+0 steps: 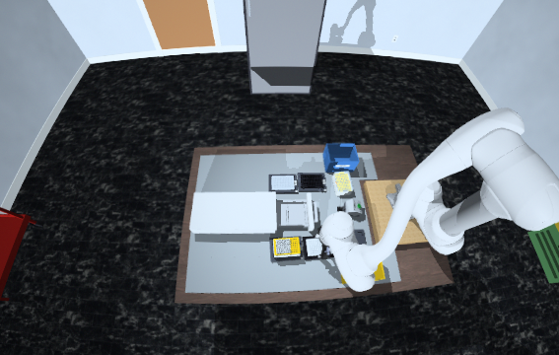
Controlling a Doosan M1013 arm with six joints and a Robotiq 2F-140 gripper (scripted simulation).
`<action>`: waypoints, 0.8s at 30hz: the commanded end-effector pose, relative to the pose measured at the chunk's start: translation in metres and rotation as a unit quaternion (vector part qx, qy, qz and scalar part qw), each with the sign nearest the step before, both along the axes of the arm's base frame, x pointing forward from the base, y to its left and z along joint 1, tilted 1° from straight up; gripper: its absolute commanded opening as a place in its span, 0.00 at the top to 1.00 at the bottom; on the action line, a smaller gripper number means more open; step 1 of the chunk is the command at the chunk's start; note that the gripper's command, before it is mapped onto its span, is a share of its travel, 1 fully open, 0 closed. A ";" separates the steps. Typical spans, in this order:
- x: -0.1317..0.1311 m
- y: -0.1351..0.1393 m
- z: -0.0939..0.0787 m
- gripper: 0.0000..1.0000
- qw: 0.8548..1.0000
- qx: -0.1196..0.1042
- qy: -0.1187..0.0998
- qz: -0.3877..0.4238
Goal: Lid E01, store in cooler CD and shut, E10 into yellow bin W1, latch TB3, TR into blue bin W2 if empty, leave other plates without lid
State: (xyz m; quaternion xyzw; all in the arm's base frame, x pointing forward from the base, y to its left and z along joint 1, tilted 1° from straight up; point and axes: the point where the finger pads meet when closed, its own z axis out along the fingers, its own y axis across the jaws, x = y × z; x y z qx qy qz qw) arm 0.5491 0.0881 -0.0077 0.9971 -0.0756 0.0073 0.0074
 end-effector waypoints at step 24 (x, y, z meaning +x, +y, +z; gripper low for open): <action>0.000 0.000 0.000 1.00 1.000 0.000 0.000 0.000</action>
